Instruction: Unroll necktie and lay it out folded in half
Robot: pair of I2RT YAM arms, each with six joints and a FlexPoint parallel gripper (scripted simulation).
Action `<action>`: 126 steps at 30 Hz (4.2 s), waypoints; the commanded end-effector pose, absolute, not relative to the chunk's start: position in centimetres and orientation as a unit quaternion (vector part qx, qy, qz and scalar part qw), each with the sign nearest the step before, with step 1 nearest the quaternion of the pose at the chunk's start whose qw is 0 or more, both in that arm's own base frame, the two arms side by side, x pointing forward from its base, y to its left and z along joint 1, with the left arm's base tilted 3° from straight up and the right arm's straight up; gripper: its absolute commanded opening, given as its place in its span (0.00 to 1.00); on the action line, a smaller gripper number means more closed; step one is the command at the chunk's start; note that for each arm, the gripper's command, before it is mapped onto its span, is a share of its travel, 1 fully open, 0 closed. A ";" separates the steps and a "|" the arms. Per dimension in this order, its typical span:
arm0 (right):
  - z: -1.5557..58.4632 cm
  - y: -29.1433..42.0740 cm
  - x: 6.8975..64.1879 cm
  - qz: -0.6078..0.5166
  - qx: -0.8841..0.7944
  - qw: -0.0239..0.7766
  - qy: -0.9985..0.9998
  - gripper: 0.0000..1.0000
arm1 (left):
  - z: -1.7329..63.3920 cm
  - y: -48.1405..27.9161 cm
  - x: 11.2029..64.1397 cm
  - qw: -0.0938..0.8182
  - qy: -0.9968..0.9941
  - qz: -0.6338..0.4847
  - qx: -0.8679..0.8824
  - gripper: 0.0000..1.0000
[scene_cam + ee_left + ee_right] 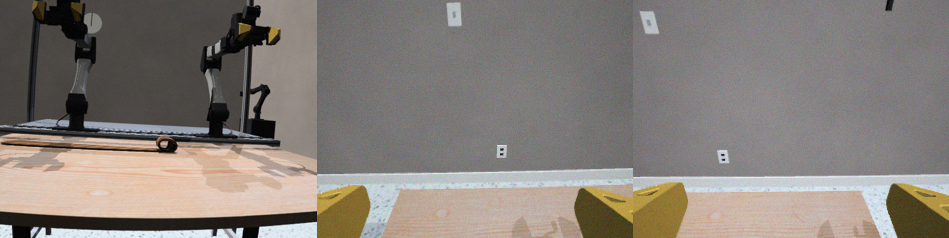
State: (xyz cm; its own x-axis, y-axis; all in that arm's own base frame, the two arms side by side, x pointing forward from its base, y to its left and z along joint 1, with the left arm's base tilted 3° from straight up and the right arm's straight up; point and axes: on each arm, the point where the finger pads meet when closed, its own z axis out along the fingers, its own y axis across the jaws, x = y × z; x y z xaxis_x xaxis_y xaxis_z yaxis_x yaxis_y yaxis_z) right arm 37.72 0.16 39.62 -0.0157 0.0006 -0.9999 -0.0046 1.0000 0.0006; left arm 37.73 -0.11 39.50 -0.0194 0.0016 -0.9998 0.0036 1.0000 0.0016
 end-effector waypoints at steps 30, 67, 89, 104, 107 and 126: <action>39.7 0.2 37.7 0.002 -0.001 0.703 0.711 1.00 | 36.2 -3.1 36.9 0.648 0.756 0.007 0.094 0.96; 39.7 0.2 37.7 0.002 -0.001 0.703 0.711 1.00 | 15.0 -22.0 31.5 0.148 0.782 0.052 0.604 0.85; 39.7 0.2 37.7 0.002 -0.001 0.703 0.711 1.00 | 8.4 -27.8 29.9 -0.038 0.702 0.061 0.708 0.79; 39.7 0.2 37.7 0.002 -0.001 0.703 0.711 1.00 | 4.9 -28.0 30.0 -0.038 0.702 0.061 0.708 0.79; 39.7 0.2 37.7 0.002 -0.001 0.703 0.711 1.00 | 3.9 -28.0 30.0 -0.038 0.702 0.061 0.708 0.79; 39.7 0.2 37.7 0.002 -0.001 0.703 0.711 1.00 | 2.3 -28.1 30.0 -0.038 0.702 0.061 0.708 0.79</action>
